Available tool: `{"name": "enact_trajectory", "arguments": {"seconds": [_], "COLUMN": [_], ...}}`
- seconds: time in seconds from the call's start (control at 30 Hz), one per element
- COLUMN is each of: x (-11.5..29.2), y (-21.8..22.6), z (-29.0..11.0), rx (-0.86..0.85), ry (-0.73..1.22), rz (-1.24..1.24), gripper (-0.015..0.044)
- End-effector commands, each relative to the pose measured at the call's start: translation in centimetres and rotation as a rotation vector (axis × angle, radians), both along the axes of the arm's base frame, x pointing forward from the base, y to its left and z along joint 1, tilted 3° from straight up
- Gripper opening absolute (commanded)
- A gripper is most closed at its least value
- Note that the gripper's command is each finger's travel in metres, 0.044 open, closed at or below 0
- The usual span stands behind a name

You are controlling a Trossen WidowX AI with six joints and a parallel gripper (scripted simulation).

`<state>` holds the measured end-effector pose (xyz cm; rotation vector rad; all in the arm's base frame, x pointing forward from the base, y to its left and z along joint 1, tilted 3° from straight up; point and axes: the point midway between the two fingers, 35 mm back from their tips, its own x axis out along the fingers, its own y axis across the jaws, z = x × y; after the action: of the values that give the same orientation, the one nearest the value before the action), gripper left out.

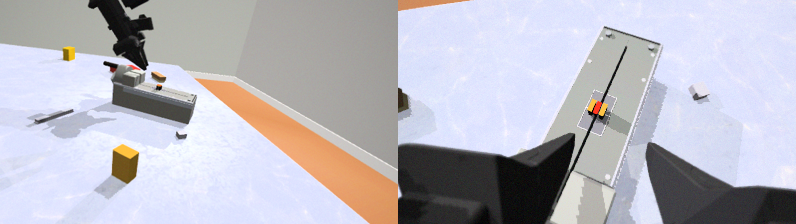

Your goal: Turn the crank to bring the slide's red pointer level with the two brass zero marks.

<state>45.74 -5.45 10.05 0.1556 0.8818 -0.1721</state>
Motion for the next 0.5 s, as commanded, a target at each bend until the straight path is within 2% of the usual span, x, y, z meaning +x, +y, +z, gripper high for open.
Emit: {"name": "enact_trajectory", "arguments": {"seconds": [0.0, 0.2, 0.47], "x": [0.0, 0.0, 0.0], "y": [0.0, 0.0, 0.0], "z": [0.0, 0.0, 0.0], "rx": [0.0, 0.0, 0.0], "ry": [0.0, 0.0, 0.0], "rz": [0.0, 0.0, 0.0], "gripper": [0.0151, 0.0, 0.0]}}
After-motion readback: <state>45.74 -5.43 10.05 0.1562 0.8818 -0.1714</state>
